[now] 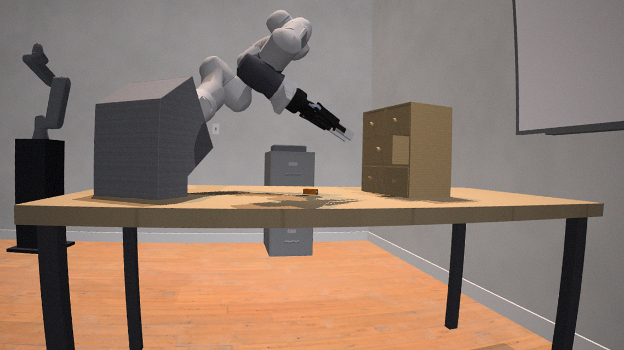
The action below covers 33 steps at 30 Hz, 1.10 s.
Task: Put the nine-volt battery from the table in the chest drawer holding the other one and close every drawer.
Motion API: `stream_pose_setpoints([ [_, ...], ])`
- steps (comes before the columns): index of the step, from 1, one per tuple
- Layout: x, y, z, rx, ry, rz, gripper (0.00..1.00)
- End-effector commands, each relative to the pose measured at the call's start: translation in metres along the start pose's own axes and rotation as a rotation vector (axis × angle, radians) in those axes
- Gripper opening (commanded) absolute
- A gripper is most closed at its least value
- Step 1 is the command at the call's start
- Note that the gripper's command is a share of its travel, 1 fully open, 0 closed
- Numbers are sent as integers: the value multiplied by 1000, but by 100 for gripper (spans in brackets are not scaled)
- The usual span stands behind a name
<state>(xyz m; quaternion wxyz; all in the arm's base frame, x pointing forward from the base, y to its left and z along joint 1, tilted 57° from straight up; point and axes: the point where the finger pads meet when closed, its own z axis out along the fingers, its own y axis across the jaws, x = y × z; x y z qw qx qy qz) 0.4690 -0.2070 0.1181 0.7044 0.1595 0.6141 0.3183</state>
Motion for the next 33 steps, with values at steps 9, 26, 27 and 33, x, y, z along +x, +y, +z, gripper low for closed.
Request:
stream_pose_setpoints([
  [9,2,0,-26,-5,246,56,20],
  [26,-14,-1,-84,-19,764,54,20],
  [27,-15,-1,-88,-20,793,54,20],
  [33,-19,-1,-104,-24,937,53,20],
])
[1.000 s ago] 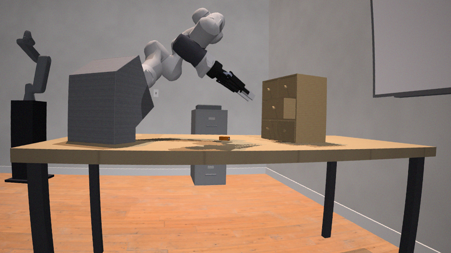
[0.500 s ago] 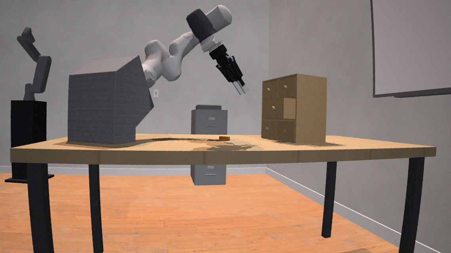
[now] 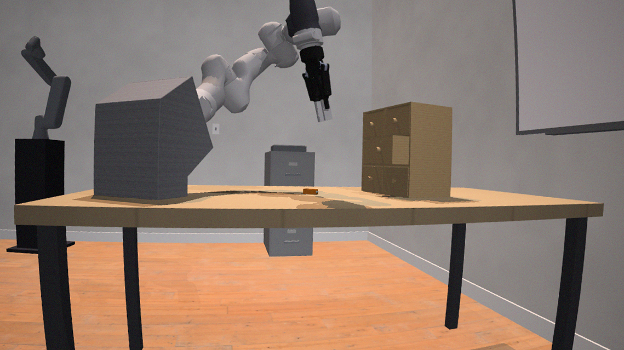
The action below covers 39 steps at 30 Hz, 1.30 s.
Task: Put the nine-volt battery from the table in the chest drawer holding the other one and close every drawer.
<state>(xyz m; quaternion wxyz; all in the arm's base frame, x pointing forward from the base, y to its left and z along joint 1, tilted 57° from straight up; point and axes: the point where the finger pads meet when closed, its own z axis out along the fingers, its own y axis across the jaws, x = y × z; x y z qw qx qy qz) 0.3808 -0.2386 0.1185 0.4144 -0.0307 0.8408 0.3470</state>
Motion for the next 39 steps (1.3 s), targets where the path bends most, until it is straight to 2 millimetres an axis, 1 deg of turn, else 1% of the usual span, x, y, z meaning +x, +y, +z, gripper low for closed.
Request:
stream_pose_setpoints([
  [1,15,2,-7,-20,122,139,20],
  [4,17,2,-12,-23,169,139,20],
  [14,21,2,-18,-27,228,138,20],
  [39,21,2,-18,-28,233,138,20],
])
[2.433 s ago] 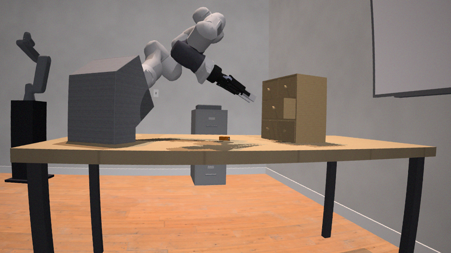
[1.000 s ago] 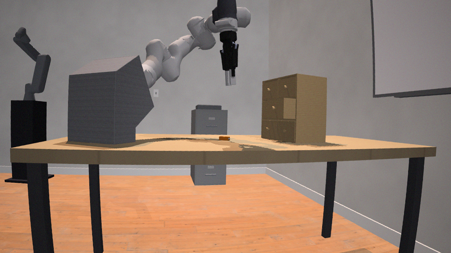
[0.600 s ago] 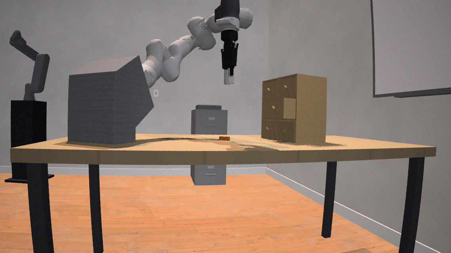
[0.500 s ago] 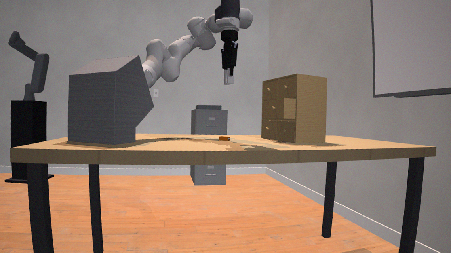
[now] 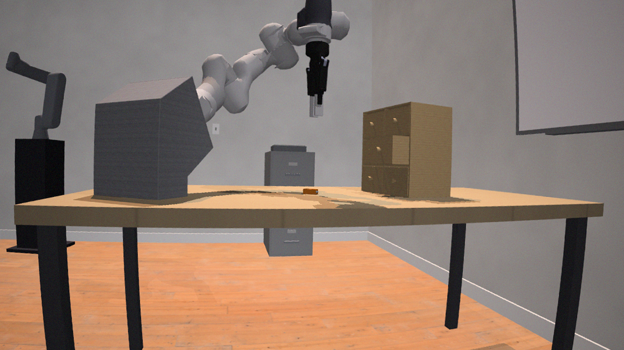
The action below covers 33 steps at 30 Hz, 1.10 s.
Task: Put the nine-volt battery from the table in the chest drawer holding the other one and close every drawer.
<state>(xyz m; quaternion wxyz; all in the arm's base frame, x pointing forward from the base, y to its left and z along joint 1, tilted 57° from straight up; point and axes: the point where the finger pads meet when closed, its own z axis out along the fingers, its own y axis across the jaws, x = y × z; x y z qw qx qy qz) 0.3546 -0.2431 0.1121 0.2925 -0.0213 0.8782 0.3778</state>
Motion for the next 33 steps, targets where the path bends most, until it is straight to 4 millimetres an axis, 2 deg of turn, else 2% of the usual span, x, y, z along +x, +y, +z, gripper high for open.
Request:
stream_pose_setpoints([
  [1,1,0,0,-3,4,9,20],
  [11,1,0,0,-3,4,9,20],
  [12,0,0,0,0,0,4,100],
  [33,0,0,-1,0,1,5,100],
])
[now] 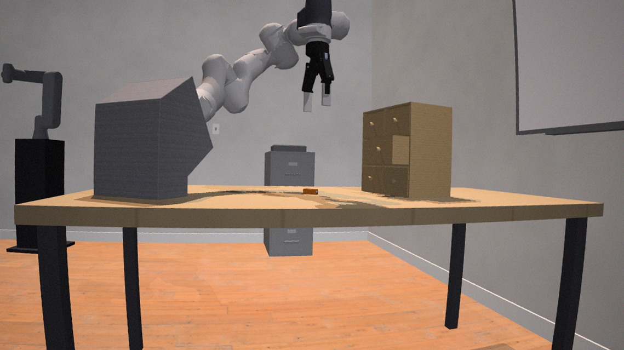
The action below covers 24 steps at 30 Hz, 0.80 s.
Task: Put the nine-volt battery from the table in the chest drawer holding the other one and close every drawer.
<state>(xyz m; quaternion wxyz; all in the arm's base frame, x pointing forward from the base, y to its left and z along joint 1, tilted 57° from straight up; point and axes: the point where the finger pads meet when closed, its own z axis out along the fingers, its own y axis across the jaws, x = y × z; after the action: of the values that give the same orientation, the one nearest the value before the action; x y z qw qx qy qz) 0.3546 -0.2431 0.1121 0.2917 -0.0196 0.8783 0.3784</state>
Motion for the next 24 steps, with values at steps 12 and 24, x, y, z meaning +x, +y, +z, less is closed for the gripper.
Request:
stream_pose_setpoints([
  [12,0,0,-72,-3,4,5,100],
  [24,-1,0,-129,-3,4,5,100],
])
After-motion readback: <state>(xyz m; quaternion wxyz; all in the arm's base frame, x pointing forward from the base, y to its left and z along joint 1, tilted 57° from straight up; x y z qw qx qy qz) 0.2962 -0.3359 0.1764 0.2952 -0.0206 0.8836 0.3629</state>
